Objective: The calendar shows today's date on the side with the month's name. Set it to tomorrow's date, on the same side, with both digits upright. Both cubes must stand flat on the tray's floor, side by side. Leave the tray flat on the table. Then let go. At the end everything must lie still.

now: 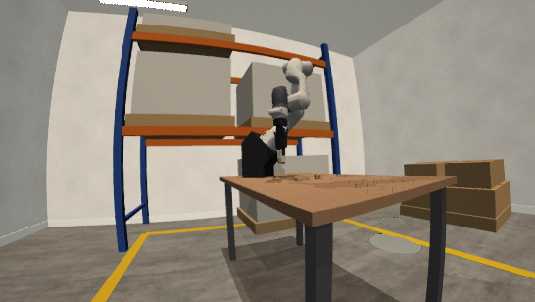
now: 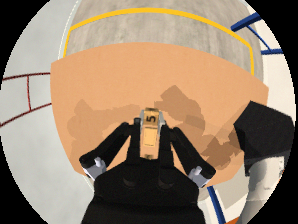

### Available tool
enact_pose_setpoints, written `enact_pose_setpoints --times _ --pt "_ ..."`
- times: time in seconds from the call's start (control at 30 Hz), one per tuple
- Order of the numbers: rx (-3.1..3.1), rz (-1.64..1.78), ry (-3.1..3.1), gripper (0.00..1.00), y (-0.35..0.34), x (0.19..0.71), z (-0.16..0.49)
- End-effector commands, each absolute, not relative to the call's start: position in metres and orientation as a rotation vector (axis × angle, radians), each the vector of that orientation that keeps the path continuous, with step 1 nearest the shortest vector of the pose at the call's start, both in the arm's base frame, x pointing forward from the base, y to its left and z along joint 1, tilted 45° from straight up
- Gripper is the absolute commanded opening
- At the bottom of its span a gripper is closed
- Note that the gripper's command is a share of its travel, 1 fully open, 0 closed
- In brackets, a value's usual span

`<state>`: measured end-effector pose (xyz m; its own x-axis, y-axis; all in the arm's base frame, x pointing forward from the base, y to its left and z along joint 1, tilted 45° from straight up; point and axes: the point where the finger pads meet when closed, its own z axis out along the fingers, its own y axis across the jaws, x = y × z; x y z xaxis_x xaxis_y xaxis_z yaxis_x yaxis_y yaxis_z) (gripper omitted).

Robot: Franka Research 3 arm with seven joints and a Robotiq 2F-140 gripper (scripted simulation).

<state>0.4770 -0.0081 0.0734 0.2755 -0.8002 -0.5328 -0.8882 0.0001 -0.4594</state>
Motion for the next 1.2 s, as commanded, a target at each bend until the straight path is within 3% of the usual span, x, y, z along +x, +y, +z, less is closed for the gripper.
enact_pose_setpoints --times 0.0,0.3,0.57,1.17 --pt "-1.802 0.19 1.524 0.17 0.0 0.469 0.077" --pt "-1.801 0.19 1.523 0.17 0.003 0.468 0.081" --pt "-1.813 0.182 1.51 0.17 0.065 0.44 0.134" --pt "-1.813 0.182 1.51 0.17 0.067 0.441 0.133"
